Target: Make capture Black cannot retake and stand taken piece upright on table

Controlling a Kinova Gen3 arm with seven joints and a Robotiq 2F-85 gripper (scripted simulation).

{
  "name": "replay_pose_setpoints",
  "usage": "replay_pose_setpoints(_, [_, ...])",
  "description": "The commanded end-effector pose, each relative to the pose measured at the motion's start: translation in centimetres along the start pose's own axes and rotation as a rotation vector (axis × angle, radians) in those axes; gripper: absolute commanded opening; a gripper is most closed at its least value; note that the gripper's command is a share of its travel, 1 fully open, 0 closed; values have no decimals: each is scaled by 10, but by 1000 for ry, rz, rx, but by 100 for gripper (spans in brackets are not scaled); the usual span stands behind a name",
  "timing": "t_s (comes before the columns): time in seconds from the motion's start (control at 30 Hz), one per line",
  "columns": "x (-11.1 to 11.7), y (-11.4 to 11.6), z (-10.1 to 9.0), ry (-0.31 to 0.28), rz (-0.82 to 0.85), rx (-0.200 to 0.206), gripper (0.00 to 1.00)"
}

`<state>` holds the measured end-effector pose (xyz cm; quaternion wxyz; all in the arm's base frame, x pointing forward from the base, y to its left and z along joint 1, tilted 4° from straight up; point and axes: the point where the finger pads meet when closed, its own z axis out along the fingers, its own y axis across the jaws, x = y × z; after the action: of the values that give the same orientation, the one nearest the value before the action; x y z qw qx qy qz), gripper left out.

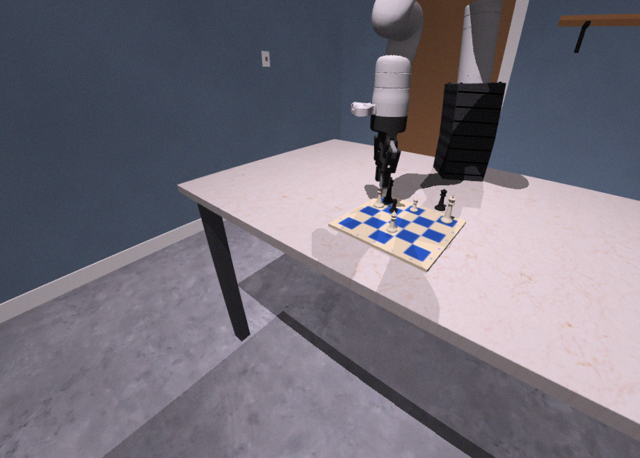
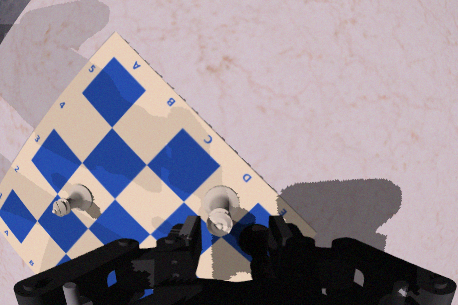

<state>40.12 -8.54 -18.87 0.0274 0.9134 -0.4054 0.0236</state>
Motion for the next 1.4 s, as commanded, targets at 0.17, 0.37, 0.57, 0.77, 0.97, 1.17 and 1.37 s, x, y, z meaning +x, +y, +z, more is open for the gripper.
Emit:
replay_pose_setpoints(0.17, [3,-8,-37,10,1,18,41])
replay_pose_setpoints(0.37, [3,-8,-58,10,1,18,41])
replay_pose_setpoints(0.57, [3,-8,-62,10,1,18,41])
replay_pose_setpoints(0.77, [3,-8,-62,10,1,18,100])
replay_pose_setpoints(0.97, [3,-8,-62,10,1,18,100])
replay_pose_setpoints(1.17, [3,-8,-62,10,1,18,100])
replay_pose_setpoints(1.37, [3,-8,-62,10,1,18,100])
